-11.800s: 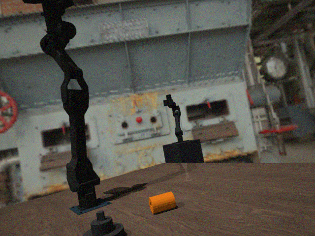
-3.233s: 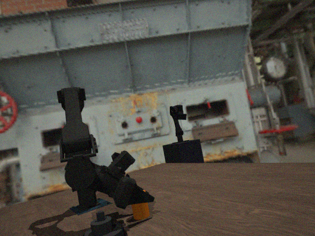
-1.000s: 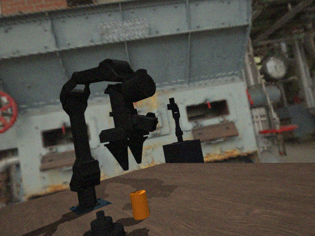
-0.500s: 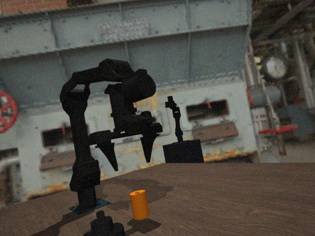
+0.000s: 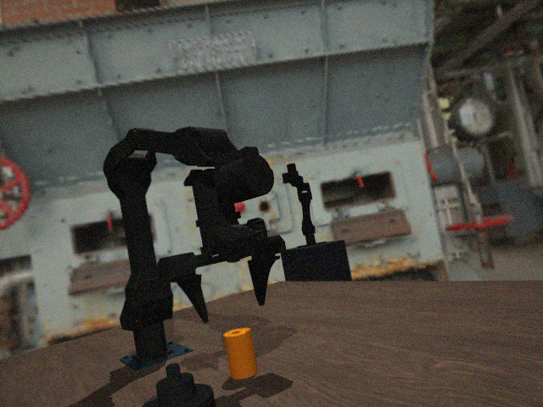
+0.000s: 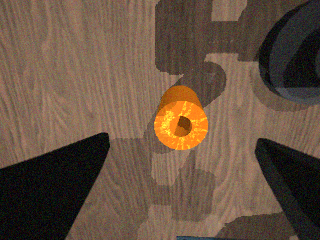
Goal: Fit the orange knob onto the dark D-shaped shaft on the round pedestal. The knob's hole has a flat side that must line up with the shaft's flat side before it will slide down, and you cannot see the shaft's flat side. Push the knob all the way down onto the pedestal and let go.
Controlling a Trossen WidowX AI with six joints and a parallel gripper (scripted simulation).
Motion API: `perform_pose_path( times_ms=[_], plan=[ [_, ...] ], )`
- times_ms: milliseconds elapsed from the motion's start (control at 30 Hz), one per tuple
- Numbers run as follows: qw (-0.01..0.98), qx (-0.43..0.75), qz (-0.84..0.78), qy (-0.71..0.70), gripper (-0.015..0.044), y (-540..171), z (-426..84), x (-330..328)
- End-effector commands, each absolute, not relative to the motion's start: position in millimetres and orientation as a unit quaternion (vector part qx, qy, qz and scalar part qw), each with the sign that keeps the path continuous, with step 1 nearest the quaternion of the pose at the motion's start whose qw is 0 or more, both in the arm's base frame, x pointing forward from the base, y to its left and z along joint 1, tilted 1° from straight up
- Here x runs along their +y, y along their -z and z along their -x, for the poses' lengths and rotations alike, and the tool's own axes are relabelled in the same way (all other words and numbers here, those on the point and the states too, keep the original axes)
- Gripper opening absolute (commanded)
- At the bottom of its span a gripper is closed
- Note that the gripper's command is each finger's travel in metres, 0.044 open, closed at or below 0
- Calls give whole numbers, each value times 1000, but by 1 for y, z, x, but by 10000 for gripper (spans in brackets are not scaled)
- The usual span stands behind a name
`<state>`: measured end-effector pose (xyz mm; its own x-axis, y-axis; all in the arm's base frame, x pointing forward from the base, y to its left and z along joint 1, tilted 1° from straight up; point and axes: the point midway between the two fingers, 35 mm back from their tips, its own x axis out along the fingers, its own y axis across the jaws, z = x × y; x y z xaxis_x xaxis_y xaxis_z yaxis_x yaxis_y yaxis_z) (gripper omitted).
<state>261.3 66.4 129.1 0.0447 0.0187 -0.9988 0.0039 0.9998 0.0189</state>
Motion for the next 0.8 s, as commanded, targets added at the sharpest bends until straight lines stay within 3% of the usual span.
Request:
perform_pose_path(
  times_ms=[0, 767],
  plan=[
    [720, 694, -8, -2, 440, -118, -260, 66],
    [720, 694, -8, -2, 440, -85, -264, 67]
  ],
)
